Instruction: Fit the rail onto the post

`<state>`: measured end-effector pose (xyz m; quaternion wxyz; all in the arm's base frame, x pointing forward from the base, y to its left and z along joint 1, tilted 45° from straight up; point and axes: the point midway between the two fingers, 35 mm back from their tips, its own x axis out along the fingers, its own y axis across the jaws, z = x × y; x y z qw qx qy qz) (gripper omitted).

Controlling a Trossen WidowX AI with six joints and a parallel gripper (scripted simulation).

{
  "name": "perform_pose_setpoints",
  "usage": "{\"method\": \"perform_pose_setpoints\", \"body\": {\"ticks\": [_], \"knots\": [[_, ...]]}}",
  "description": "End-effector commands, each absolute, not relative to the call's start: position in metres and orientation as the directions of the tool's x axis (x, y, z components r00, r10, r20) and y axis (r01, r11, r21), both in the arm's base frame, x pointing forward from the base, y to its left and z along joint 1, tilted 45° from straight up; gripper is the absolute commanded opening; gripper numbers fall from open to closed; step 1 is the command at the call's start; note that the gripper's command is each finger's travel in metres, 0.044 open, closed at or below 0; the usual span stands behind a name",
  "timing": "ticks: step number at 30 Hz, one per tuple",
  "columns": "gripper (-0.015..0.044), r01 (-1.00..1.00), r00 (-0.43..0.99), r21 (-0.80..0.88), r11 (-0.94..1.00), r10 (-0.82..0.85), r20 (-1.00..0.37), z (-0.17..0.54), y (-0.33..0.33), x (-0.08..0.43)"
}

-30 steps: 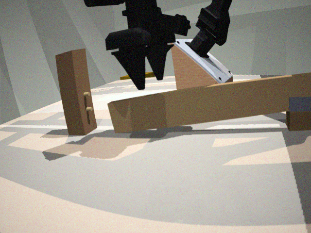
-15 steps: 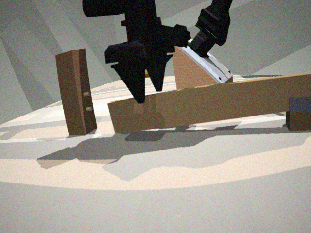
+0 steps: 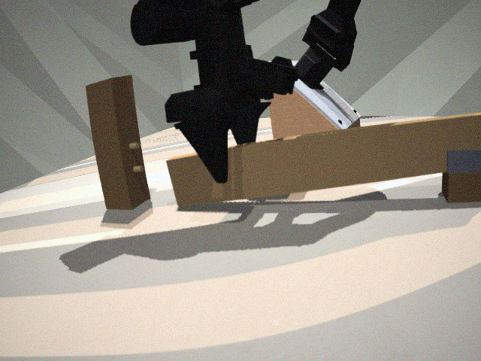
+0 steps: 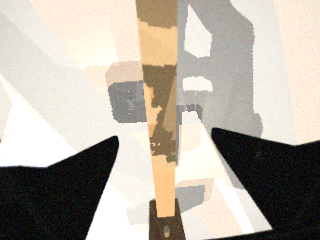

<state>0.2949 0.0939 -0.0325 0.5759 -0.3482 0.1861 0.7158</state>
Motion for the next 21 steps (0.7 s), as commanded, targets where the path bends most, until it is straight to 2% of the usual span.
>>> {"method": "perform_pose_setpoints", "body": {"ticks": [1,12,21], "knots": [[0.0440,-0.956,-0.100,-0.125,-0.264,0.698,-0.709,-0.038,0.099,0.291],[0.0440,-0.956,-0.101,-0.125,-0.264,0.700,-0.707,-0.048,0.110,0.288],[0.0204,-0.956,-0.101,-0.125,-0.264,0.700,-0.707,-0.048,0.110,0.288]]}}
